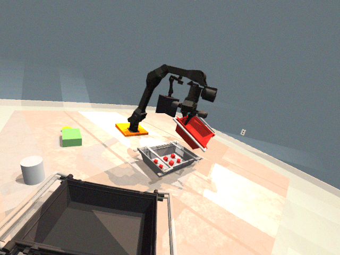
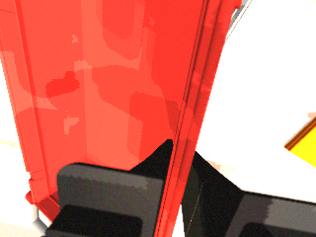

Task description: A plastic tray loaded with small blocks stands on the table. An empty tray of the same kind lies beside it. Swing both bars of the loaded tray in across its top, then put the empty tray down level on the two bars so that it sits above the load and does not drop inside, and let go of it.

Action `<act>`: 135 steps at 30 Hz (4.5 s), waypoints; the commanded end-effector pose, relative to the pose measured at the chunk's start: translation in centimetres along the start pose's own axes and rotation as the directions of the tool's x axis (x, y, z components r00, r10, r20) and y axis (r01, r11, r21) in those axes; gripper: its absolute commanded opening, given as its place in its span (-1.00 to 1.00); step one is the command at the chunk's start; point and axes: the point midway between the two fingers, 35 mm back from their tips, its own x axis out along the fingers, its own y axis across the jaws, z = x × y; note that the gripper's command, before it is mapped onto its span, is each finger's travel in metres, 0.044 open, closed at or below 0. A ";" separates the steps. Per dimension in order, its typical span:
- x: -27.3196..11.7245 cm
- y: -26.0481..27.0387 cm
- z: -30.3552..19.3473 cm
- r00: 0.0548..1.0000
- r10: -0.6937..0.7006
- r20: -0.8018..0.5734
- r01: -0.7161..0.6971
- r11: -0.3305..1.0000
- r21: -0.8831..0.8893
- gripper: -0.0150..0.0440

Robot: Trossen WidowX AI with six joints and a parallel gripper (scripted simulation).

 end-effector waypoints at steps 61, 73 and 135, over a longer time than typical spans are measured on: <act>-1.0 -2.7 11.7 0.999 0.030 0.013 -0.033 0.936 0.350 -0.49; -1.0 -2.6 11.7 0.999 0.030 0.013 -0.033 0.936 0.350 -0.49; 5.3 -3.5 11.5 1.000 0.022 0.010 -0.024 0.936 0.350 -0.49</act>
